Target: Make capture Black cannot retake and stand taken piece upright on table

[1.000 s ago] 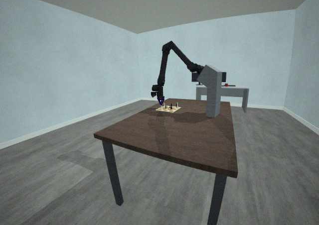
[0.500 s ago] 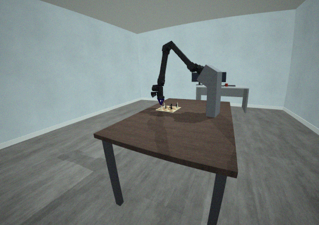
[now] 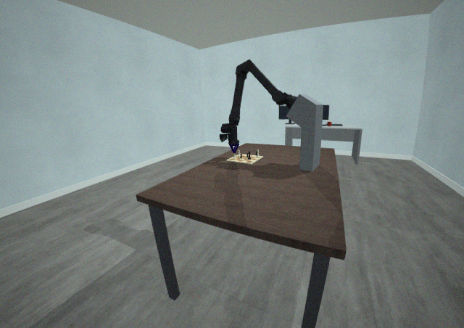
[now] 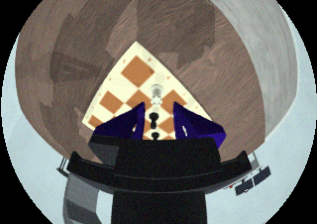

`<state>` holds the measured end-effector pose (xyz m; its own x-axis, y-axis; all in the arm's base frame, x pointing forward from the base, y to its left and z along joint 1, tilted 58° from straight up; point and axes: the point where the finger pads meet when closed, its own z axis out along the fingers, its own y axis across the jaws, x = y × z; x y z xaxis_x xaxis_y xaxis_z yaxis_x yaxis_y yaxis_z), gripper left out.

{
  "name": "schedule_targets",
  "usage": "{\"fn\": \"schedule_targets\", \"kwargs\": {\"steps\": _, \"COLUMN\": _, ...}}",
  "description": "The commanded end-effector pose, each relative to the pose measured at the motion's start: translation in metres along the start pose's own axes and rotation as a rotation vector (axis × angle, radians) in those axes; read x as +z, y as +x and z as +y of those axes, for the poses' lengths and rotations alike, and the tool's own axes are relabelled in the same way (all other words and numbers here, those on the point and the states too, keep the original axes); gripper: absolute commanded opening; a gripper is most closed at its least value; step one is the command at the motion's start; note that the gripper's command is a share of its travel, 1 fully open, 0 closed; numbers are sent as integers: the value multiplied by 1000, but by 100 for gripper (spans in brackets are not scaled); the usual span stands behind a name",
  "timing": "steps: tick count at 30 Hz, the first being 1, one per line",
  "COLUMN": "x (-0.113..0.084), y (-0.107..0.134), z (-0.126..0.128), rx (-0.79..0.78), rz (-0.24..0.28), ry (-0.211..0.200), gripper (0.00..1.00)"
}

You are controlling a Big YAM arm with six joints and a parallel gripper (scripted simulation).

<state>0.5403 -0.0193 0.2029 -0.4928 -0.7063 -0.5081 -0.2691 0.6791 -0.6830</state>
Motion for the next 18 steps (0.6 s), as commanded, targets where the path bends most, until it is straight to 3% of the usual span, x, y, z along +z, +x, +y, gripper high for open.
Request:
{"fn": "schedule_targets", "kwargs": {"steps": 1, "x": 8, "y": 1, "z": -1, "rx": -5, "rz": 2, "ry": 0, "gripper": 35}}
{"fn": "schedule_targets", "kwargs": {"steps": 18, "x": 8, "y": 11, "z": 6, "rx": -7, "rz": 7, "ry": -6, "gripper": 35}}
